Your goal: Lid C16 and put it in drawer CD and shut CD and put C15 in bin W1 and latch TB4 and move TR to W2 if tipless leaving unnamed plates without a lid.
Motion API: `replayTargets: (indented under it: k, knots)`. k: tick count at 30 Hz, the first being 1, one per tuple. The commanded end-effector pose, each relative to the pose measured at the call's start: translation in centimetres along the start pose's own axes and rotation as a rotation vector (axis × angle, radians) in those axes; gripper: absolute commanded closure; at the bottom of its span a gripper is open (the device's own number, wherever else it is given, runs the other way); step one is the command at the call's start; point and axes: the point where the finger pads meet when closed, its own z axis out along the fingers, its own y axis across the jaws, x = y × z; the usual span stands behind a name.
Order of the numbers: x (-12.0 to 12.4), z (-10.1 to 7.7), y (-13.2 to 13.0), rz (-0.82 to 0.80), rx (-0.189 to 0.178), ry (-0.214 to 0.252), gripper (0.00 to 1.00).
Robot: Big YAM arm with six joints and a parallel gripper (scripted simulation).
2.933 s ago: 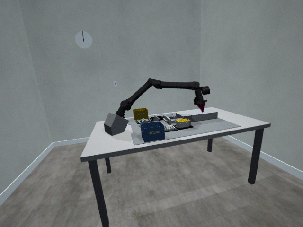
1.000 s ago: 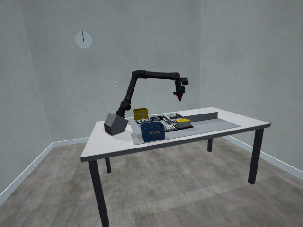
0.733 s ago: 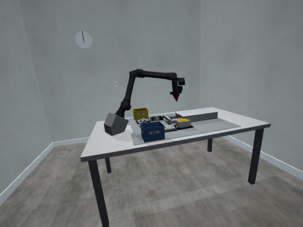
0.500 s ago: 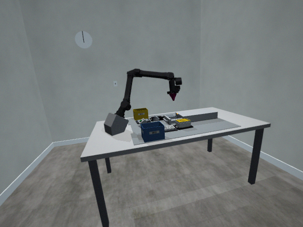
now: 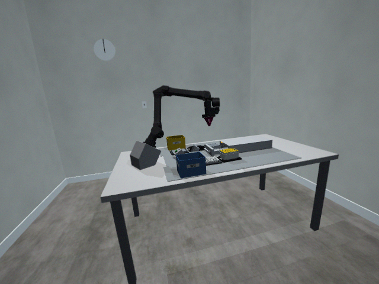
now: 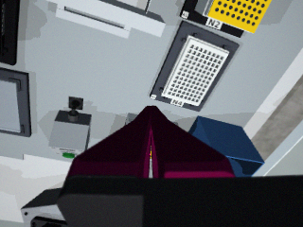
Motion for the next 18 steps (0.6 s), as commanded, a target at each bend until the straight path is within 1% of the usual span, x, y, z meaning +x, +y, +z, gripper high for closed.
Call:
replayTargets:
  k: [1,2,3,4,6,7,9,10,12,13,15,16,18]
  knots:
    - [0.4,-1.2,1.4,0.07,-0.001,-0.017,1.0]
    - [0.4,-1.2,1.4,0.07,-0.001,-0.017,1.0]
    - [0.6,-1.2,1.5,0.089,0.003,-0.026,1.0]
    - [0.5,-1.0,2.1,0.074,0.003,-0.031,1.0]
    - [1.2,-1.0,2.9,0.074,0.005,-0.028,1.0]
    - [1.8,-1.0,3.6,0.115,-0.021,-0.018,1.0]
    - [2.6,-1.0,4.0,0.177,-0.03,-0.021,1.0]
    - [2.7,-0.8,4.7,0.165,-0.036,-0.022,1.0]
    - [3.0,-0.8,5.2,0.157,-0.023,-0.031,1.0]
    - [3.6,-0.7,5.9,0.196,-0.047,-0.022,1.0]
    - [4.6,-0.7,6.2,0.262,-0.055,-0.022,1.0]
    - [4.6,-0.5,6.9,0.248,-0.061,-0.024,1.0]
    - [4.8,-0.4,7.1,0.241,-0.054,-0.029,1.0]
